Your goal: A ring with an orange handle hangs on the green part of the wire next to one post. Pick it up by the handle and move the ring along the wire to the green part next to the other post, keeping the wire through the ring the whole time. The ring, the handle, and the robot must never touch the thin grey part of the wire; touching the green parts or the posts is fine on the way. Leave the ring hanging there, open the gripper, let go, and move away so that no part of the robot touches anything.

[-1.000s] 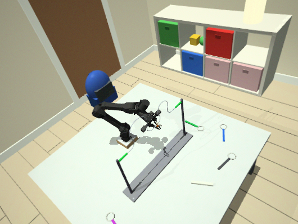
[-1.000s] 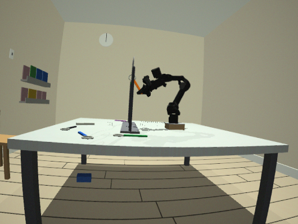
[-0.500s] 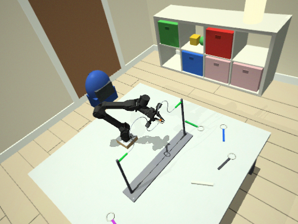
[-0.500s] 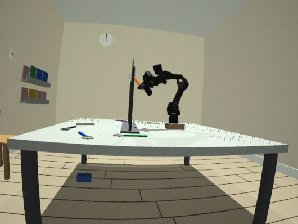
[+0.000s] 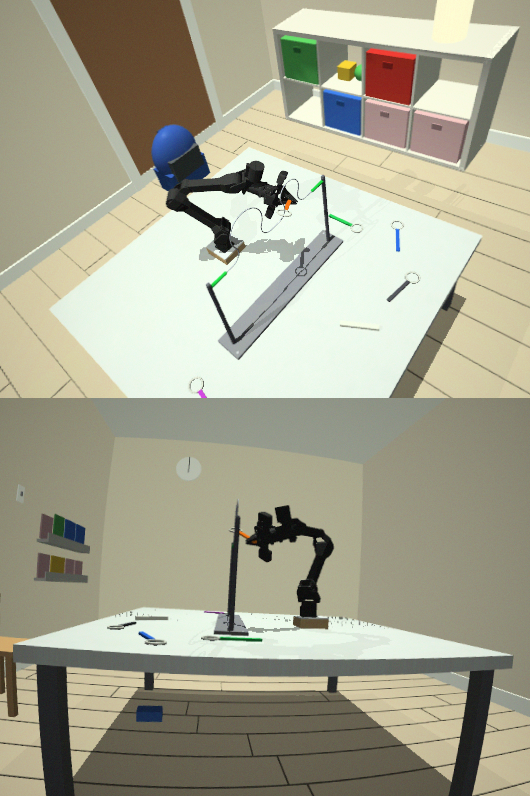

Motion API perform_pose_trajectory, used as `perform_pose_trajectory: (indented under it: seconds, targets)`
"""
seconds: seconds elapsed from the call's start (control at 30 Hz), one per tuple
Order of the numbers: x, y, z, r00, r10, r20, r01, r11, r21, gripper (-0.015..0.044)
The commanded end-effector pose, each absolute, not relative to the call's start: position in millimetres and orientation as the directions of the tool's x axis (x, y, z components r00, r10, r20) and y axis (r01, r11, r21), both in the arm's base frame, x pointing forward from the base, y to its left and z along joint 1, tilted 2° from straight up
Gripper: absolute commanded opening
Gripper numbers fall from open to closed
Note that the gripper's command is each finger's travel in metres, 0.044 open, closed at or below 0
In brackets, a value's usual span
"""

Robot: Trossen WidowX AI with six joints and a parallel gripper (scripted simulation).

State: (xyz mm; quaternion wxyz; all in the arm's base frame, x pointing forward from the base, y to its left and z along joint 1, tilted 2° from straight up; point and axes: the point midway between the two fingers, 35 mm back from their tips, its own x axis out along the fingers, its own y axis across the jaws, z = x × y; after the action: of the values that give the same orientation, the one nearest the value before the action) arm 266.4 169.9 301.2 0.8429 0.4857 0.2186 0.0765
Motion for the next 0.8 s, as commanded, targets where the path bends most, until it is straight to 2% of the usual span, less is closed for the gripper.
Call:
perform_pose_trajectory:
  seconds: [0.0, 0.77]
  targets:
    - [265.5, 177.7, 318.0, 0.891, 0.381, -0.248, 0.072, 0.42, 0.905, -0.015]
    - [262.2, 187.1, 384.0, 0.883, 0.467, -0.043, 0.054, -0.011, 0.998, -0.015]
